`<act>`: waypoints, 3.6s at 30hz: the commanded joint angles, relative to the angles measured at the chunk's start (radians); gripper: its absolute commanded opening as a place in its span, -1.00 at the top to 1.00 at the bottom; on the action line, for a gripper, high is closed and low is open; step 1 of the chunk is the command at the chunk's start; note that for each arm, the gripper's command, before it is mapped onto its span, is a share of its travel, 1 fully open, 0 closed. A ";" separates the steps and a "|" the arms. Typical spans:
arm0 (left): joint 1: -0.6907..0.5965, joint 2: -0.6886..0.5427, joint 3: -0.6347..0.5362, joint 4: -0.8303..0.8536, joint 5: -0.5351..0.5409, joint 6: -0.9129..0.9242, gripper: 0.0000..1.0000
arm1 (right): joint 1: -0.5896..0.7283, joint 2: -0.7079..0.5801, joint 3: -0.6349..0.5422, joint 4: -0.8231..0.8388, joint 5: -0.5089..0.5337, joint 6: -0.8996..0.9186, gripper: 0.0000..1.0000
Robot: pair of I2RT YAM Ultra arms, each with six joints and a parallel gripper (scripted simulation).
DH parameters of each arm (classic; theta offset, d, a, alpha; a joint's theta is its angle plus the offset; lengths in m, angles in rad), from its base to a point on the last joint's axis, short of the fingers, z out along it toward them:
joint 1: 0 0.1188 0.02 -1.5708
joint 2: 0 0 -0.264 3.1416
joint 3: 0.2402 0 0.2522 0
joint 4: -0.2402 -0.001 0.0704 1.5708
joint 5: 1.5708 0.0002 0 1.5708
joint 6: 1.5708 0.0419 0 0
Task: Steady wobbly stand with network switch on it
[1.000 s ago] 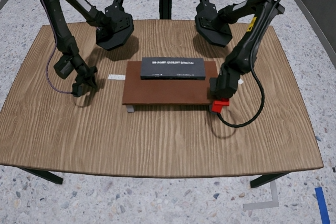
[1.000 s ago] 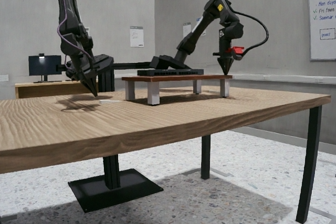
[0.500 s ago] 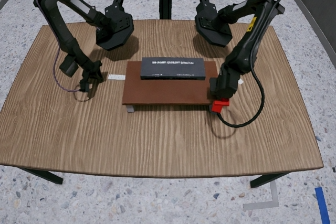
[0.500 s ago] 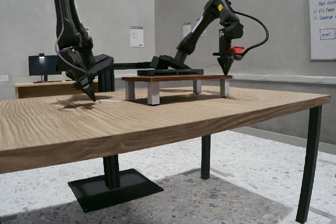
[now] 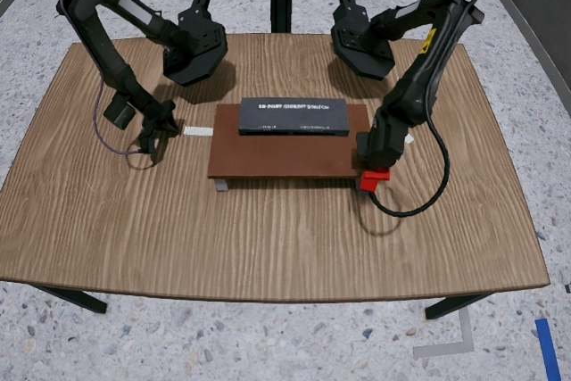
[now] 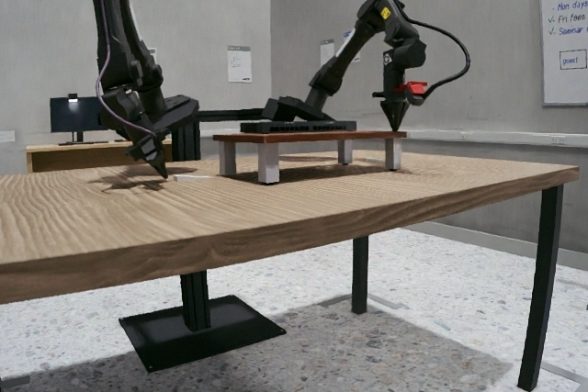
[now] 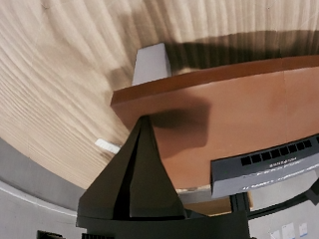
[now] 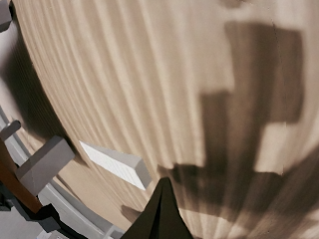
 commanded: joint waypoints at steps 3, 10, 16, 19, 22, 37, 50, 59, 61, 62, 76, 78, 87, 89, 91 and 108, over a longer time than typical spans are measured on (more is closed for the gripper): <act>-0.015 0.009 0.019 0.022 0.009 0.005 1.00 | 0.002 0.002 -0.014 0.001 -0.023 -0.011 1.00; -0.015 0.009 0.019 0.022 0.009 0.005 1.00 | 0.028 -0.023 -0.041 0.032 -0.019 0.022 1.00; -0.015 0.009 0.019 0.022 0.009 0.005 1.00 | 0.042 -0.024 -0.043 0.041 -0.008 0.036 1.00; -0.015 0.009 0.019 0.022 0.009 0.005 1.00 | 0.042 -0.025 -0.023 0.032 -0.015 0.030 1.00; -0.015 0.009 0.019 0.022 0.009 0.005 1.00 | 0.050 -0.017 -0.047 0.050 -0.003 0.044 1.00; -0.015 0.009 0.019 0.022 0.009 0.005 1.00 | 0.079 0.003 -0.021 0.071 0.011 0.073 1.00; -0.015 0.009 0.019 0.022 0.009 0.005 1.00 | 0.106 -0.010 -0.087 0.094 0.014 0.100 1.00; -0.015 0.009 0.019 0.022 0.009 0.005 1.00 | 0.121 0.011 -0.094 0.101 0.020 0.115 1.00; -0.015 0.009 0.019 0.022 0.009 0.005 1.00 | 0.127 0.022 -0.073 0.102 0.019 0.121 1.00; -0.015 0.009 0.019 0.022 0.009 0.005 1.00 | 0.129 0.012 -0.081 0.108 0.016 0.123 1.00; -0.015 0.009 0.019 0.022 0.009 0.005 1.00 | 0.156 0.023 -0.080 0.117 0.031 0.150 1.00; -0.015 0.009 0.019 0.022 0.009 0.005 1.00 | 0.160 -0.009 -0.095 0.134 0.026 0.154 1.00; -0.015 0.009 0.019 0.022 0.009 0.005 1.00 | 0.173 0.014 -0.108 0.138 0.018 0.160 1.00; -0.015 0.009 0.019 0.022 0.009 0.005 1.00 | 0.181 0.027 -0.119 0.143 0.037 0.173 1.00; -0.015 0.009 0.019 0.022 0.009 0.005 1.00 | 0.185 0.027 -0.106 0.150 0.028 0.179 1.00; -0.015 0.009 0.019 0.022 0.009 0.005 1.00 | 0.220 0.038 -0.112 0.179 0.032 0.215 1.00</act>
